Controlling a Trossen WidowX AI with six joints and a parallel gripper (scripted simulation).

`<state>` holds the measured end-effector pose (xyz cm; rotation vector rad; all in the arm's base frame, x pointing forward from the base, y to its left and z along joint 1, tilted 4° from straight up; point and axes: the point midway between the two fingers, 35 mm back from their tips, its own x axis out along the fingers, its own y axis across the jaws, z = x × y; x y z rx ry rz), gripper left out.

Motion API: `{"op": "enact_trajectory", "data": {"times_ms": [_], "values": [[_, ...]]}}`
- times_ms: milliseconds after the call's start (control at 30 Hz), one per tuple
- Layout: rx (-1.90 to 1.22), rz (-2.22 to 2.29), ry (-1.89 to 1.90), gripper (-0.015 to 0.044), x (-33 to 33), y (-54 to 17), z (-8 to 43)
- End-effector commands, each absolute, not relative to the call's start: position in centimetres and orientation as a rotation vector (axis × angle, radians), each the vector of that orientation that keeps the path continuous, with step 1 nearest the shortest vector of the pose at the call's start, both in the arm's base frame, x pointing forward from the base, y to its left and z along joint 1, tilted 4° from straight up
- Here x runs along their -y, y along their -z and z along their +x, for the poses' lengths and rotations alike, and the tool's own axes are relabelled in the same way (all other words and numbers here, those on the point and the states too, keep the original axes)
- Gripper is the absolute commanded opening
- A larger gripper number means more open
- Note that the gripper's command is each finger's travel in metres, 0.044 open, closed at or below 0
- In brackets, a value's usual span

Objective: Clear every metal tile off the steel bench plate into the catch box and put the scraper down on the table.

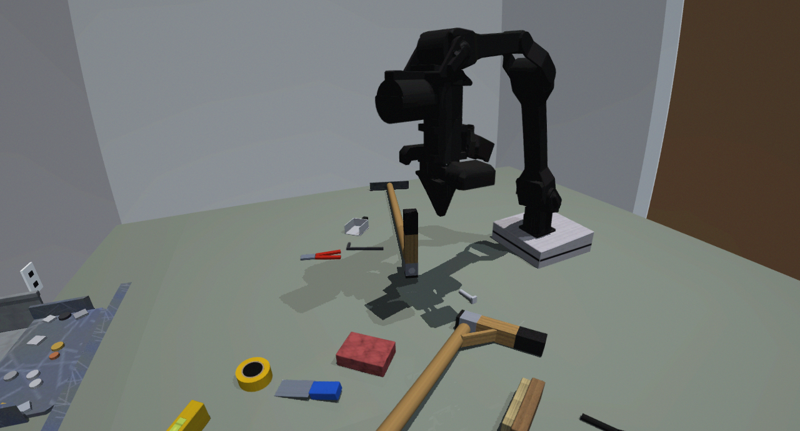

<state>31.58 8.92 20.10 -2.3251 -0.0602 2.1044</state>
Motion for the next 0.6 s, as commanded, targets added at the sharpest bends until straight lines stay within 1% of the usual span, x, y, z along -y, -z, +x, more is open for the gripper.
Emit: {"op": "enact_trajectory", "data": {"times_ms": [0,567], "values": [[0.061,-2.326,-2.115,0.0,-8.9,-19.2,31.7],[0.062,-2.327,-2.113,0.0,-9.1,-15.8,32.3]]}}
